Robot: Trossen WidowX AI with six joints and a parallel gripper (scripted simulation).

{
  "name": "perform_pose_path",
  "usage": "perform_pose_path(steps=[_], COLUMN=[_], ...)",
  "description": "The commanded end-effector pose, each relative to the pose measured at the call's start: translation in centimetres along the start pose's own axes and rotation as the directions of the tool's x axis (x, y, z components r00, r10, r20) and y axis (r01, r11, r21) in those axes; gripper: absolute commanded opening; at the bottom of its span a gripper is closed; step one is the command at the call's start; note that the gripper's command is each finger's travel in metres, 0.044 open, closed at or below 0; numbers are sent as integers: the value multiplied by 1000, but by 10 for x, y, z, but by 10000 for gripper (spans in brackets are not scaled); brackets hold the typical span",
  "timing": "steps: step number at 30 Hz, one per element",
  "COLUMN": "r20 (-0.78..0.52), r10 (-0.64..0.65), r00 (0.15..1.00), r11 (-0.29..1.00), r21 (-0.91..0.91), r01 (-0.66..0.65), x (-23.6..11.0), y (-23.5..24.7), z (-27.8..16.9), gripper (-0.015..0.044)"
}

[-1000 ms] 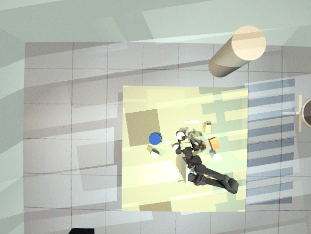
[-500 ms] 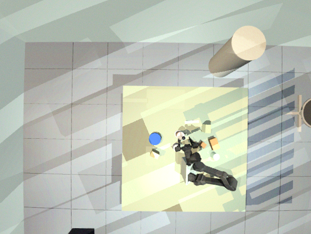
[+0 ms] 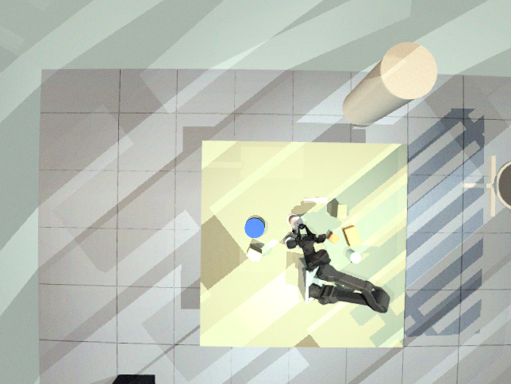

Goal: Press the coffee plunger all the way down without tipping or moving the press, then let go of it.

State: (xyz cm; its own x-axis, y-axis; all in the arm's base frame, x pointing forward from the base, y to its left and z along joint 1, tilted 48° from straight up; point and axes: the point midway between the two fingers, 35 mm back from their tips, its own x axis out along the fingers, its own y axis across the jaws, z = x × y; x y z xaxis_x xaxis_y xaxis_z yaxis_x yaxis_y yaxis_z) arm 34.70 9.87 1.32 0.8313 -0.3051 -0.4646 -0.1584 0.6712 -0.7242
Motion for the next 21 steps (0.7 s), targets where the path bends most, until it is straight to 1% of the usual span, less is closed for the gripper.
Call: perform_pose_path(steps=[1, 8, 21], r20=[2, 2, -1], r10=[0, 1, 4], r00=[1000, 1000, 1000], r11=[1000, 1000, 1000], r21=[-1, -1, 0], r01=[0, -1, -4], x=[0, 2, 16], y=[0, 1, 2], z=[1, -1, -17], gripper=[118, 118, 118])
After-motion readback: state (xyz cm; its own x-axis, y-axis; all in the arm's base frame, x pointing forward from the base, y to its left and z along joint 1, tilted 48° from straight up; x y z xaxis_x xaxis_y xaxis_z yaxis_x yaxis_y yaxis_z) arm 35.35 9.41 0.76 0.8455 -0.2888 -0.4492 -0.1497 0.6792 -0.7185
